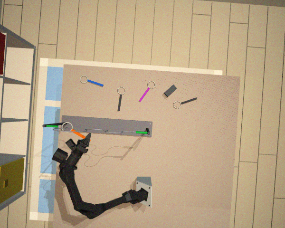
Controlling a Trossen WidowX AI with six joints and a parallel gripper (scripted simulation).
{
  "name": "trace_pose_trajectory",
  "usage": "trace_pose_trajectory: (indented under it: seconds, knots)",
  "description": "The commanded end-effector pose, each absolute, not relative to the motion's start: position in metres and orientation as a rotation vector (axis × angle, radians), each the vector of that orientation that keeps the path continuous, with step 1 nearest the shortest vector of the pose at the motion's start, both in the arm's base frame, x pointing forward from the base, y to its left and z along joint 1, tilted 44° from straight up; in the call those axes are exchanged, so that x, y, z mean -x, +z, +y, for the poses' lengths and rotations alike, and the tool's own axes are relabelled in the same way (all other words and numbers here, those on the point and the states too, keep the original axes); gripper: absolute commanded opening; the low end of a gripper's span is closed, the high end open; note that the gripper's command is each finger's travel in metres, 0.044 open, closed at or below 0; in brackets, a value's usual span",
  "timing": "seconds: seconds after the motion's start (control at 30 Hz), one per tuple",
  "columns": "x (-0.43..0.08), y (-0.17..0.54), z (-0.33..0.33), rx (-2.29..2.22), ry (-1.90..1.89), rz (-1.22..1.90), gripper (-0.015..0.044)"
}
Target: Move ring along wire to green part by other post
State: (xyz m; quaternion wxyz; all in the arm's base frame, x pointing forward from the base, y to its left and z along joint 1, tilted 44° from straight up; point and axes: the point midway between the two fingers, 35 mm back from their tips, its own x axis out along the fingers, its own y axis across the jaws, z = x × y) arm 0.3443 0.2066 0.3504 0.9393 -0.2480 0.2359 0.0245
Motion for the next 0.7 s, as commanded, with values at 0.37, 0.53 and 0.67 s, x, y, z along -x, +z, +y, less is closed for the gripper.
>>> trace_pose_trajectory:
  seconds: [0.37,0.53,0.67]
  knots:
    - [-0.348,0.374,0.172,0.764,-0.021,0.445,-0.015]
    - [-0.349,0.38,0.166,0.817,-0.035,0.437,-0.015]
    - [-0.35,0.385,0.162,0.855,-0.044,0.432,-0.015]
